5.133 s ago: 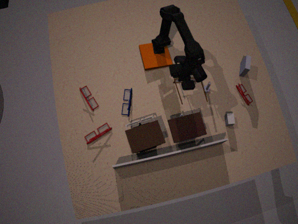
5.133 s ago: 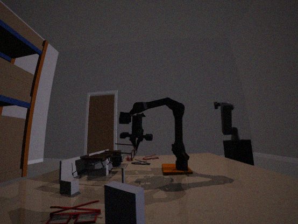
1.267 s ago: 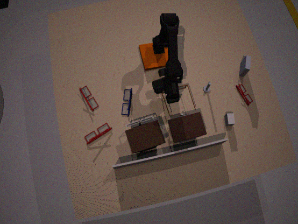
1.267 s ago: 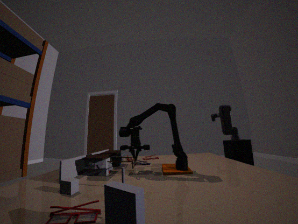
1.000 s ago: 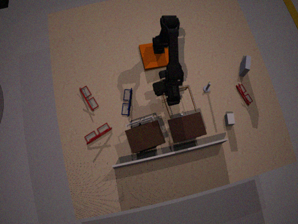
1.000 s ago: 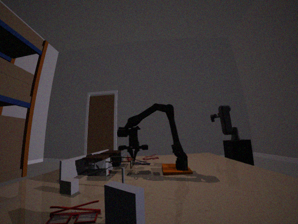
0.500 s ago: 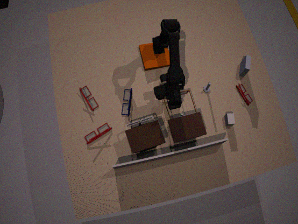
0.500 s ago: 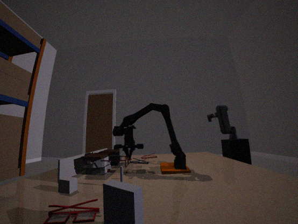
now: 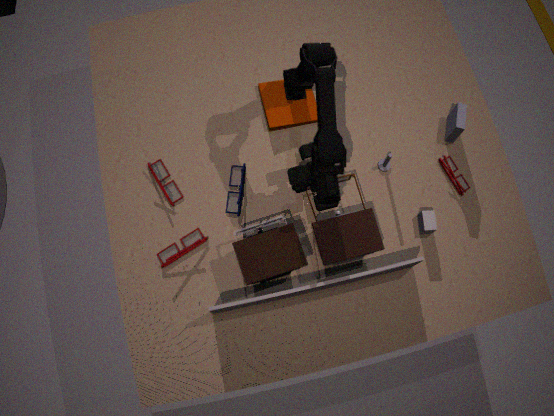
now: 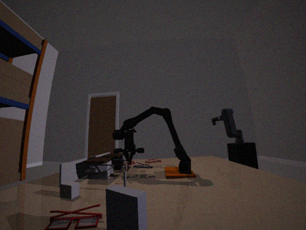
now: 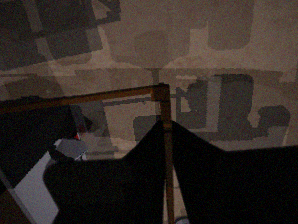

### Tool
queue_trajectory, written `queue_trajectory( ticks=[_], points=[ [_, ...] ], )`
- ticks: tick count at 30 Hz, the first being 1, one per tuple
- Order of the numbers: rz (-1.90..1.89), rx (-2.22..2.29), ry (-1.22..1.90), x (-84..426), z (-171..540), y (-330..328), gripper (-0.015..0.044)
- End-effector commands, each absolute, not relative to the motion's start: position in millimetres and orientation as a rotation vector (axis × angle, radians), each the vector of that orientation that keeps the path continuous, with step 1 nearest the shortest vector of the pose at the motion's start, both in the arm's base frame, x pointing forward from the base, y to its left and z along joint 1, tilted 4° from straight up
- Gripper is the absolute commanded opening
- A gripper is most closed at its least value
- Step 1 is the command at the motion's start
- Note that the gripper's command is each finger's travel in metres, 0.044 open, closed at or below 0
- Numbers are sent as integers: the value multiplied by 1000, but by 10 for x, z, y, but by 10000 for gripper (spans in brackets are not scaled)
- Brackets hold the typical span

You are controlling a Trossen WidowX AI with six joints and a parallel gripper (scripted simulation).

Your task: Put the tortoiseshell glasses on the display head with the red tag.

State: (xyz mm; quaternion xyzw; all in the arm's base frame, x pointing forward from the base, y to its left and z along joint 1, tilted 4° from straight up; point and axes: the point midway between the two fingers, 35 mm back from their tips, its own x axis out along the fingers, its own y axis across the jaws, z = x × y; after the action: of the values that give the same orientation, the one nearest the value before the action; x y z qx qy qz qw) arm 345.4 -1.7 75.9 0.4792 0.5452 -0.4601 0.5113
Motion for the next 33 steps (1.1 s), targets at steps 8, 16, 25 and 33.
queue_trajectory(
  ticks=[8,16,25,33],
  points=[
    [-1105,1164,1310,3628,769,11,0],
    [-1104,1164,1309,3735,770,23,0],
    [-1102,1166,1308,3858,770,37,0],
    [-1102,1166,1307,3970,771,50,0]
  ],
)
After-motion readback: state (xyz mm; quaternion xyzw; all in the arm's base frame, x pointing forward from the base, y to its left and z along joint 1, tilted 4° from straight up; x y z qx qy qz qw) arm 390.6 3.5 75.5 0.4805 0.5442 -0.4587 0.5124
